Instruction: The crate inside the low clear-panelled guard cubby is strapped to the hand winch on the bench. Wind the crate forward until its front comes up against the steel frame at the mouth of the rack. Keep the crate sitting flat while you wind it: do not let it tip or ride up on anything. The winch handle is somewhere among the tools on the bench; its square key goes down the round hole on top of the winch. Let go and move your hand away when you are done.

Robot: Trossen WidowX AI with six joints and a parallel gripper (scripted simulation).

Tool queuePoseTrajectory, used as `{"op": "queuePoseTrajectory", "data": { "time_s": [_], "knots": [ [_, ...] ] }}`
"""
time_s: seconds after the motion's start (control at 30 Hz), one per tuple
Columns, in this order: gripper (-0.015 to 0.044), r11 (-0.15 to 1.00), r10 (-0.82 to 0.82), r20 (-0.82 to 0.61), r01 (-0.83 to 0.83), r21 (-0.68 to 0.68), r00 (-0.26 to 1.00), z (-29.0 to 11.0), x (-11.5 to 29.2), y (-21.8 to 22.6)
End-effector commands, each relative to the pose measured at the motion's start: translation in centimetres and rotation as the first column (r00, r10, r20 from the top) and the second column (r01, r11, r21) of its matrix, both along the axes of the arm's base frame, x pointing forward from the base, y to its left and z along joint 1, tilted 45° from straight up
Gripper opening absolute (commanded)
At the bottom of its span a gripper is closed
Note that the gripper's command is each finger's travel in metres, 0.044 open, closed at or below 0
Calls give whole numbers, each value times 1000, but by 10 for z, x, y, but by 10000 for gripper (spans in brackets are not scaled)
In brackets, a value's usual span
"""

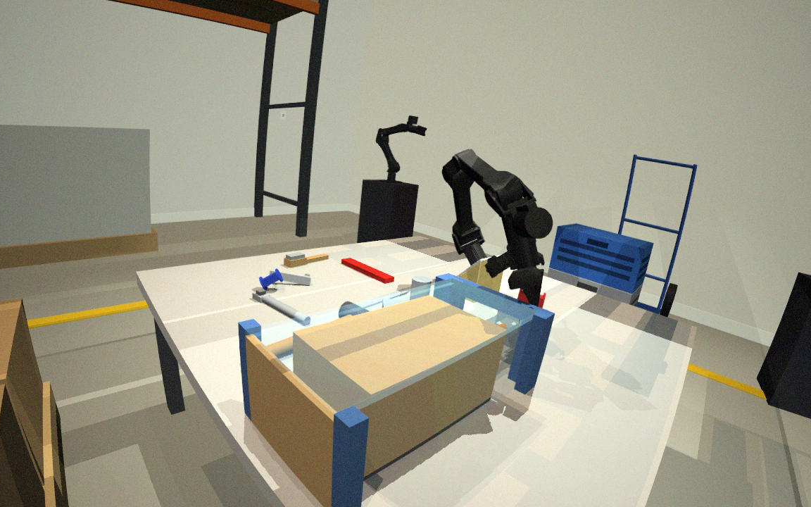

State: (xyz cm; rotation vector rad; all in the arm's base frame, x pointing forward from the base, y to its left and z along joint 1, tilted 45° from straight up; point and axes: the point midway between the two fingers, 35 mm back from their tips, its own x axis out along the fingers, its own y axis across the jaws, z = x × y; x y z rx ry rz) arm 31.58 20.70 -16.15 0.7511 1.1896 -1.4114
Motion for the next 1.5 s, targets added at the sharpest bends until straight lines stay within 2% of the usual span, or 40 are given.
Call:
{"op": "queuePoseTrajectory", "data": {
  "time_s": [0.0,1.47],
  "knots": [
    [0,999,13,-17,-12,31,1000,-16,-14,19],
    [0,999,13,-19,-12,34,1000,-33,-56,46]
  ]
}}
